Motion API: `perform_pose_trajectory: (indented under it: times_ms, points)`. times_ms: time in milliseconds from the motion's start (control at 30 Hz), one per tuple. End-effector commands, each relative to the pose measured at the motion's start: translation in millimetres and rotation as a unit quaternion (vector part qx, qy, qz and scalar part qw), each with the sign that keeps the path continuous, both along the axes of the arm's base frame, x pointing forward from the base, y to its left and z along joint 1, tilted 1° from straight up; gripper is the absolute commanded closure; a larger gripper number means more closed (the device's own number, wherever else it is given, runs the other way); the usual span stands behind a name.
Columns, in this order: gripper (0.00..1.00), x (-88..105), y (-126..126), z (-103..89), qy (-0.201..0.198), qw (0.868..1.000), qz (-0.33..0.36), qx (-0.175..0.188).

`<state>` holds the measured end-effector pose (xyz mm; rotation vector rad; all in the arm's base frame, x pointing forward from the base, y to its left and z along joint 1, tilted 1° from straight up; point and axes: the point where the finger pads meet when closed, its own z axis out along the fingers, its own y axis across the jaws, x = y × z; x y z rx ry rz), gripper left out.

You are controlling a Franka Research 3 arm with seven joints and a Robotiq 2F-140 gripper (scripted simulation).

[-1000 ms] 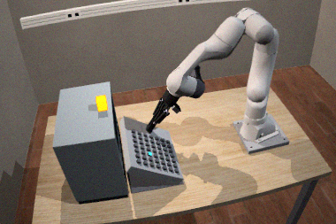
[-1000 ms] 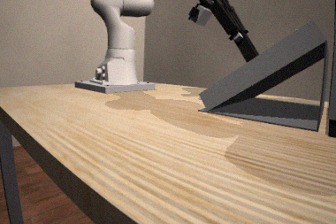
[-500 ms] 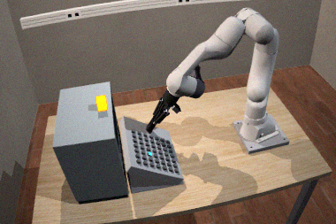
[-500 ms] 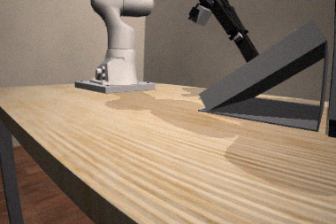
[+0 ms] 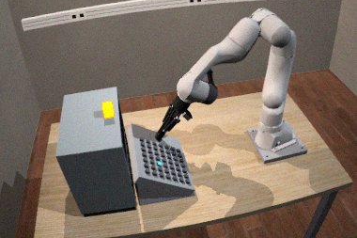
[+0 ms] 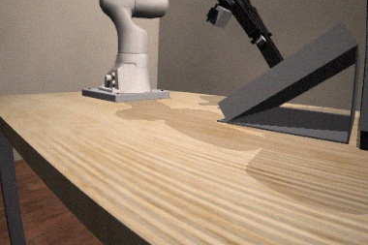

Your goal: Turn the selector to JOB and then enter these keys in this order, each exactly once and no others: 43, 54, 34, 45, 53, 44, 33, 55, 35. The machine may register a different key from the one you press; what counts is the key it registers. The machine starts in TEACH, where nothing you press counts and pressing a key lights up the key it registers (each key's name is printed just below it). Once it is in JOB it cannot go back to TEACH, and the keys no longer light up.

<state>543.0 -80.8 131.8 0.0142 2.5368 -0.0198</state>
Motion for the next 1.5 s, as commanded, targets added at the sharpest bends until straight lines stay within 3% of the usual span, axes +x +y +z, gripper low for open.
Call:
perform_pose_trajectory:
  times_ms: [0, 300, 733, 1100, 1167, 1467]
  points:
    - [0.9, 0.6, 0.1, 0.5, -0.001, 1.0, -0.004, 0.002]
    - [0.9, 0.6, 0.1, 0.5, -0.001, 0.999, -0.028, 0.019]
    - [0.9, 0.6, 0.1, 0.5, -0.003, 0.992, -0.107, 0.073]
    - [0.9, 0.6, 0.1, 0.5, -0.005, 0.964, -0.217, 0.15]
    - [0.9, 0.6, 0.1, 0.5, -0.005, 0.964, -0.217, 0.15]
    - [0.9, 0.6, 0.1, 0.5, -0.007, 0.929, -0.304, 0.21]
